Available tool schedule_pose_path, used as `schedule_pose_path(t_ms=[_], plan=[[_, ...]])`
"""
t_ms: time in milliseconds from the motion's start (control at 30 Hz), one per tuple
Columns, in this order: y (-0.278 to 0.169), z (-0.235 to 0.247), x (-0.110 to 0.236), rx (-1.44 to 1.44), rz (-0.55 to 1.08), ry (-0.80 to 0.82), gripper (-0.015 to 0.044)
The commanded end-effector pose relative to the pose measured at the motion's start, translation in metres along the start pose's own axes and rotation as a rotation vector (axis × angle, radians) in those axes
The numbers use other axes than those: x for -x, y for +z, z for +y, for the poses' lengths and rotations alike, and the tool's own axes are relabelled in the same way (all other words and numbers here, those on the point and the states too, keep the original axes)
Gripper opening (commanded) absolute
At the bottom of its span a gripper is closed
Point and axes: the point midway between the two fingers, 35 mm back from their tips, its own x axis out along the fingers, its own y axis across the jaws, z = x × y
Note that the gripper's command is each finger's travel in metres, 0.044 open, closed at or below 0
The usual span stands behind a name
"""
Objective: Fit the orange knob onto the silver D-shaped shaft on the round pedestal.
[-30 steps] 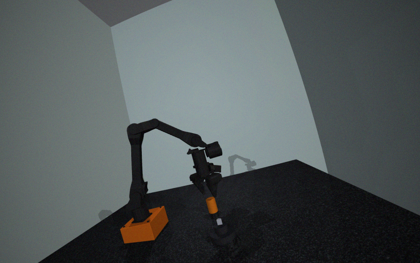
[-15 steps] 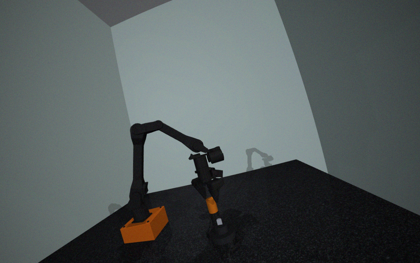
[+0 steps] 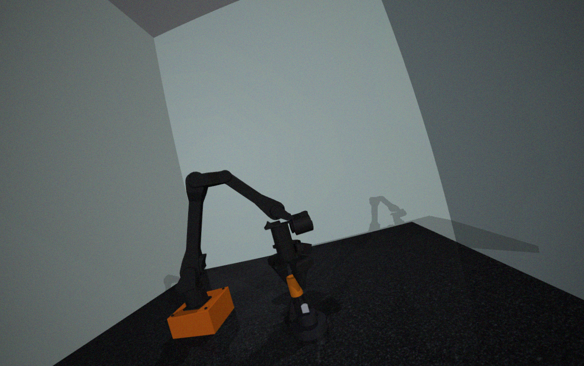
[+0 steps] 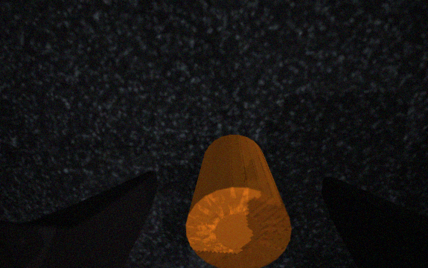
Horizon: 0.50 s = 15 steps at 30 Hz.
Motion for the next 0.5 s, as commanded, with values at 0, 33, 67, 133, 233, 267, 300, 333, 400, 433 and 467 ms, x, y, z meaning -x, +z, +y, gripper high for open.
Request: schedule_pose_path(t_ms=[0,33,67,133,233,267,300,333,400,433,467], plan=[[-0.001,0.001,-0.008,0.007,0.001,0.006,0.044],[-0.001,0.001,-0.009,0.007,0.001,0.006,0.044],[-0.001,0.001,-0.011,0.007,0.001,0.006,0.044],[-0.002,0.002,-0.014,0.007,0.001,0.006,0.044],[-0.002,0.002,-0.017,0.007,0.001,0.006,0.044],[-0.002,0.002,-0.018,0.007,0.001,0.006,0.044],[-0.002,0.002,-0.018,0.007,0.001,0.006,0.0414],[-0.002,0.002,-0.018,0.007,0.001,0.006,0.0387],[-0.002,0.002,-0.018,0.007,0.001,0.006,0.0335],[-0.002,0.002,-0.018,0.007,0.001,0.006,0.0309],[-0.002,0.002,-0.018,0.007,0.001,0.006,0.0282]])
